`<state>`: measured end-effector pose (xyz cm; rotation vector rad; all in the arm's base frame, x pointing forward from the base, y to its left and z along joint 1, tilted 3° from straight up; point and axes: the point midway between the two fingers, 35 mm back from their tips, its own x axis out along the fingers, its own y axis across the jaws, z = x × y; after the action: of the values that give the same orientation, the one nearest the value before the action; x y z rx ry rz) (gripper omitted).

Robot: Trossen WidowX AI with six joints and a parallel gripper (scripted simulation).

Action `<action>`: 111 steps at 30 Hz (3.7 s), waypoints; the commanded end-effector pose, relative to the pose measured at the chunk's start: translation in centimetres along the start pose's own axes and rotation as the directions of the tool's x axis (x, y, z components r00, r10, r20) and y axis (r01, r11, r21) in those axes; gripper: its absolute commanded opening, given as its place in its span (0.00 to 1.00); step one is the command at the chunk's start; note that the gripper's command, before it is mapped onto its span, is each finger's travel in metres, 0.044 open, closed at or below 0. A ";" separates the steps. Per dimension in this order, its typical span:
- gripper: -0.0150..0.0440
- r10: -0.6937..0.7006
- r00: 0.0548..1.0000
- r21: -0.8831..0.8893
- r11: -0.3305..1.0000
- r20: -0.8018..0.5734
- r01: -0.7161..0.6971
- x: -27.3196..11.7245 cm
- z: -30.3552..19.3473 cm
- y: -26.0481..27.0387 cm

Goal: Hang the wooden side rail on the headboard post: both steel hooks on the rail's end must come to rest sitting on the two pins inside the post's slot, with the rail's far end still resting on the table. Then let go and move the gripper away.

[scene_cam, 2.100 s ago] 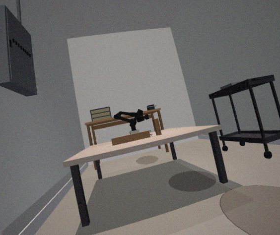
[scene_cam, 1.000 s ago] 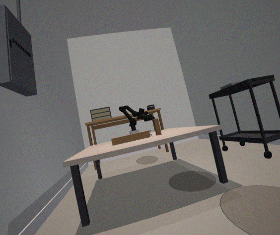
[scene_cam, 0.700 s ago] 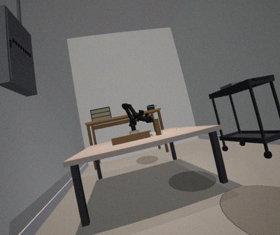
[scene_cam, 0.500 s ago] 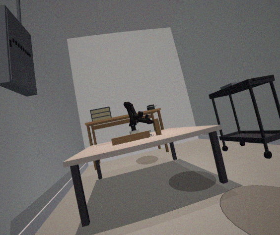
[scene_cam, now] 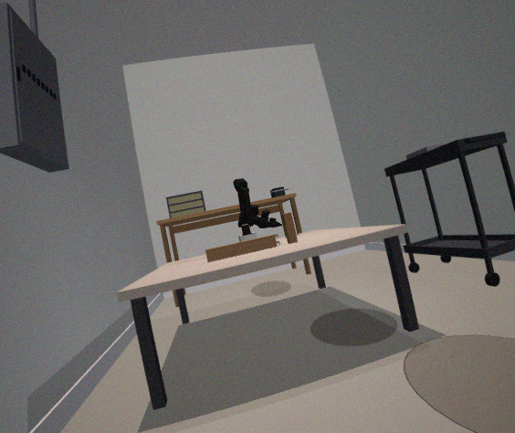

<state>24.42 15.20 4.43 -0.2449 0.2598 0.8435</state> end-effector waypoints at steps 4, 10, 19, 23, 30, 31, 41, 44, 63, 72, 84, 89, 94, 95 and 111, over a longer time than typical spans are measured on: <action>1.00 -0.228 0.973 0.109 0.967 -0.025 0.229 -1.5 -2.4 -4.2; 1.00 -0.228 0.973 0.109 0.967 -0.025 0.229 -1.5 -2.4 -4.2; 1.00 -0.228 0.973 0.109 0.967 -0.025 0.229 -1.5 -2.4 -4.2; 1.00 -0.228 0.973 0.109 0.967 -0.025 0.229 -1.5 -2.4 -4.2; 1.00 -0.226 0.974 0.105 0.968 -0.028 0.227 -1.4 -2.4 -4.3; 1.00 -0.219 0.975 0.093 0.971 -0.038 0.222 -1.1 -2.6 -4.5; 1.00 -0.051 0.976 -0.078 0.996 -0.212 0.035 2.1 -2.9 -8.4; 1.00 0.009 0.968 -0.103 0.994 -0.249 -0.036 2.0 -1.9 -9.3; 1.00 0.159 0.943 -0.136 0.969 -0.293 -0.206 -0.5 2.5 -10.6; 1.00 0.159 0.943 -0.136 0.969 -0.293 -0.206 -0.5 2.5 -10.6; 1.00 0.159 0.943 -0.136 0.969 -0.293 -0.206 -0.5 2.5 -10.6; 1.00 0.159 0.943 -0.136 0.969 -0.293 -0.206 -0.5 2.5 -10.6; 1.00 0.159 0.943 -0.136 0.969 -0.293 -0.206 -0.5 2.5 -10.6; 1.00 0.158 0.942 -0.122 0.972 -0.297 -0.202 -0.5 2.5 -10.6; 1.00 0.098 0.747 0.707 0.423 -0.657 0.566 -0.6 1.5 -15.3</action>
<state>34.61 7.18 7.80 0.0419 0.9686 0.6474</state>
